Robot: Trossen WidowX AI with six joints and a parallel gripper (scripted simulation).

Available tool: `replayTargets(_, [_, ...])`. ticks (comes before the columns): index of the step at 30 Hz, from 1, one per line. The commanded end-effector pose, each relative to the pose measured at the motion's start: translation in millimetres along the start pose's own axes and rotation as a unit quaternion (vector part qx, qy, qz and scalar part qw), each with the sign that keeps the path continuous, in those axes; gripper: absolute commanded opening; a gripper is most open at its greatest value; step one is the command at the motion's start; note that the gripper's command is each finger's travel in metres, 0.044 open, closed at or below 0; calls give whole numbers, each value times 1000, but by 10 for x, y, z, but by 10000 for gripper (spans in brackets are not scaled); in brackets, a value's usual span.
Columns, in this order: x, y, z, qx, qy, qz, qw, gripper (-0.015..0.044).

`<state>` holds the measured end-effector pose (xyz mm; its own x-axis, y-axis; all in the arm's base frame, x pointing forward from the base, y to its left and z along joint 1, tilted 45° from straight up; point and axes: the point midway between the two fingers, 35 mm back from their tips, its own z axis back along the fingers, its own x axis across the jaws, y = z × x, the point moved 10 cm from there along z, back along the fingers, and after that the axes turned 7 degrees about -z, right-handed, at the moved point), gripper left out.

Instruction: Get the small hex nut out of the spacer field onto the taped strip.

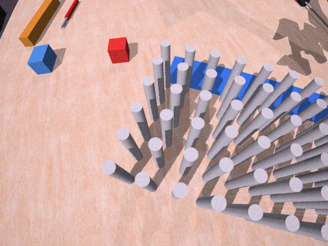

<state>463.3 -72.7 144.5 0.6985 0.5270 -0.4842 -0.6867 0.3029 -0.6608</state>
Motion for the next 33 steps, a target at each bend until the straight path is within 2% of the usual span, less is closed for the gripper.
replayTargets(1, [-9, 10, 19, 0, 0, 0, 1000, 426])
replayTargets(7, [-301, 330, 505, 2, 0, 1, 1000, 440])
replayTargets(14, [-304, 378, 484, 3, -17, -11, 1000, 440])
replayTargets(23, [-322, 835, 182, -20, -255, -139, 957, 440])
replayTargets(30, [-557, 1207, 211, -94, -436, -195, 873, 440])
replayTargets(33, [-633, 1292, 247, -114, -471, -200, 851, 440])
